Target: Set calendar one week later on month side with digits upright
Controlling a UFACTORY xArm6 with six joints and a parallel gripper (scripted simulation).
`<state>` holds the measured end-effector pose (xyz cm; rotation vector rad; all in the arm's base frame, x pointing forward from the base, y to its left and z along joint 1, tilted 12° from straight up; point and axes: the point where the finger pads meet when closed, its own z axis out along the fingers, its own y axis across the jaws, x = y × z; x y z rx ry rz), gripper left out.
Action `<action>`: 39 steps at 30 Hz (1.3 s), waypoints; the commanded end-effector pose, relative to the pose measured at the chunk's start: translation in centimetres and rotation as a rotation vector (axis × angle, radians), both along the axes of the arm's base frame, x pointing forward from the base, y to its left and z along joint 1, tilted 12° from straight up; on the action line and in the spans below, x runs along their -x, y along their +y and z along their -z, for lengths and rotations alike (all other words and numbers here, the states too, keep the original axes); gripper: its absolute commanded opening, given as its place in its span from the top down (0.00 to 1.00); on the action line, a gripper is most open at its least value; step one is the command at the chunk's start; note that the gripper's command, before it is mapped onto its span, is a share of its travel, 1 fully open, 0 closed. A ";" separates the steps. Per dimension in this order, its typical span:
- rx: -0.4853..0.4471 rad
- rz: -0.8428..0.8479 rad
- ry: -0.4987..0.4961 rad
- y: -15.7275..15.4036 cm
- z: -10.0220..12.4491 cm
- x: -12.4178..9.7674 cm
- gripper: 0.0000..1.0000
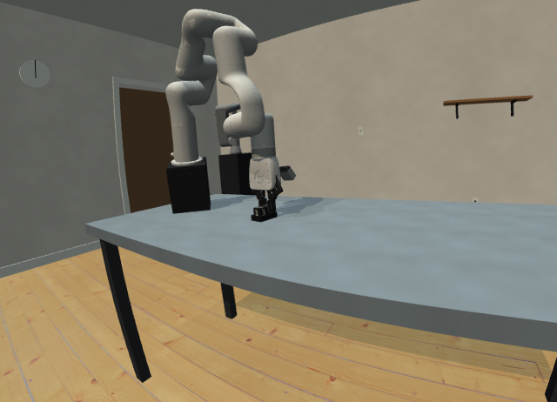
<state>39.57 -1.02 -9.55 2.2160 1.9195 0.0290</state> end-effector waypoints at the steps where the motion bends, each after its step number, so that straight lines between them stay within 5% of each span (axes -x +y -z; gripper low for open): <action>1: 0.000 0.000 -0.003 0.0 -0.1 -0.1 0.65; 12: 0.000 0.000 -0.003 0.0 -0.1 -0.1 0.53; 26: 0.000 0.000 -0.003 0.0 -0.3 -0.1 0.53; 39: 0.000 0.000 -0.003 0.8 -5.4 0.7 0.53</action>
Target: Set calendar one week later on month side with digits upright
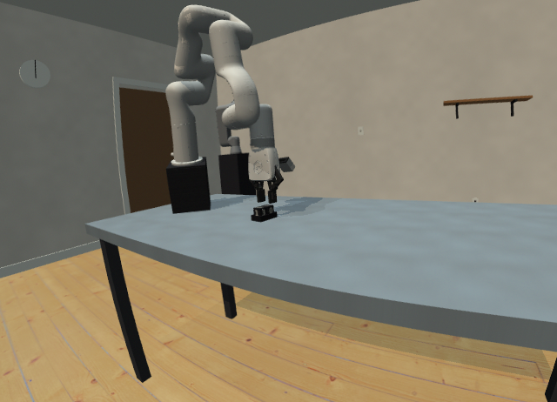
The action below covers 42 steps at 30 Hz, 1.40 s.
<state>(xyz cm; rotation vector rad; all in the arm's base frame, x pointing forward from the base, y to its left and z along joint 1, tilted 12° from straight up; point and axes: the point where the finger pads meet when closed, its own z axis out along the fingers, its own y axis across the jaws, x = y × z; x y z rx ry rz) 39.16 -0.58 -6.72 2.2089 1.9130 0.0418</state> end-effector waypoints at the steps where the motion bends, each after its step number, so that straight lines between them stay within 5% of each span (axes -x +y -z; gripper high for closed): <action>1: -0.002 0.000 0.010 0.4 -3.0 0.4 0.53; 16: -0.002 0.000 0.010 0.9 -6.0 0.9 0.53; 17: -0.002 0.000 0.010 0.9 -6.0 0.9 0.00; 42: -0.001 0.000 0.010 0.9 -6.1 0.9 0.00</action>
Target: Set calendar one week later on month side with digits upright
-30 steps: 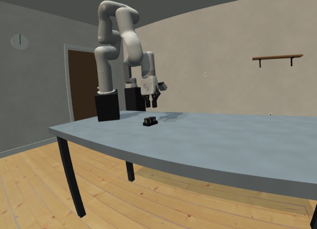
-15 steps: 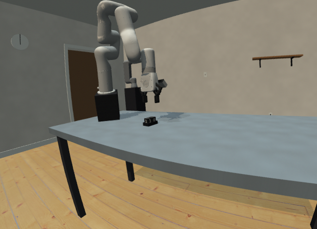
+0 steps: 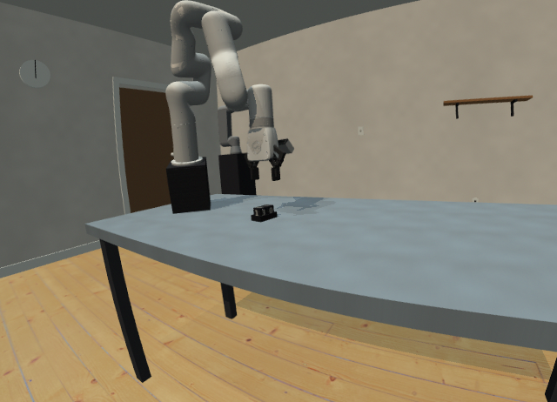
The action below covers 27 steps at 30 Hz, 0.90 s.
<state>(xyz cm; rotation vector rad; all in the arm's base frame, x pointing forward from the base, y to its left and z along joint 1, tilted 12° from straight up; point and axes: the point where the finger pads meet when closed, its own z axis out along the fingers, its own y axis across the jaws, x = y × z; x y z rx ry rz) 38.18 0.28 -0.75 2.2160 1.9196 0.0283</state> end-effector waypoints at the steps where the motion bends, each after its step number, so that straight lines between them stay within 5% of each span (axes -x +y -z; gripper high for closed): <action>1: 0.000 0.000 -0.003 0.0 -0.3 -0.1 0.00; 27: 0.000 0.000 -0.003 1.0 -6.8 0.9 0.00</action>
